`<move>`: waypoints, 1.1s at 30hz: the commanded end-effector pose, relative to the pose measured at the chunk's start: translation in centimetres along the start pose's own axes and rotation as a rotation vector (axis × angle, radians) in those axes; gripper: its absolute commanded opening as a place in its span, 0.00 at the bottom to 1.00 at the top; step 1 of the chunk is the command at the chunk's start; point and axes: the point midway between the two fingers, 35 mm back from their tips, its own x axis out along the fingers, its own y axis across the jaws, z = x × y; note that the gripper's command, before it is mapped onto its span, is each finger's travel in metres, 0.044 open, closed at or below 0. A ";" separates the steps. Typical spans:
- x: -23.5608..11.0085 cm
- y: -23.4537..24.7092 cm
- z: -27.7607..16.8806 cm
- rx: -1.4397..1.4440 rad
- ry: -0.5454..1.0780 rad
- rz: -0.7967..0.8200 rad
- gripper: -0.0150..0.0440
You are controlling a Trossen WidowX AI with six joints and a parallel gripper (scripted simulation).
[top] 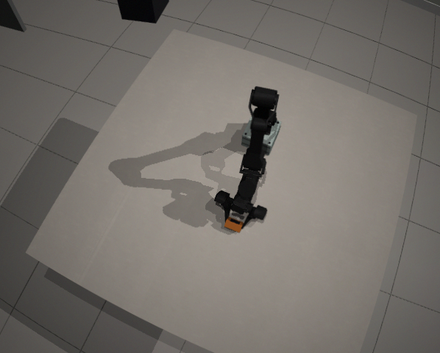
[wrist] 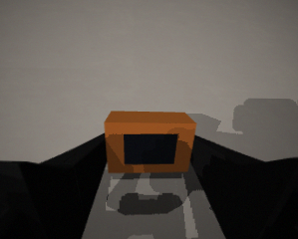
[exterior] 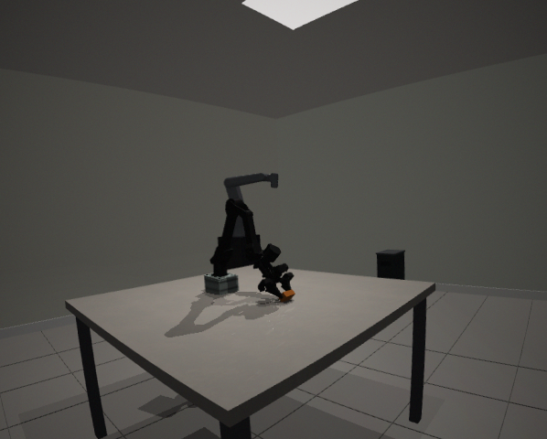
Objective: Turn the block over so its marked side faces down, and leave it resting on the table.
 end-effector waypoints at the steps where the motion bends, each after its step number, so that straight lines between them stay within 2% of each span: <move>1: 0.4 -0.1 -0.8 -0.006 -0.036 -0.004 0.25; 23: -1.1 -0.4 -1.9 0.003 -0.328 -0.007 0.25; 33: -1.4 -0.4 -1.7 0.004 -0.344 -0.006 0.25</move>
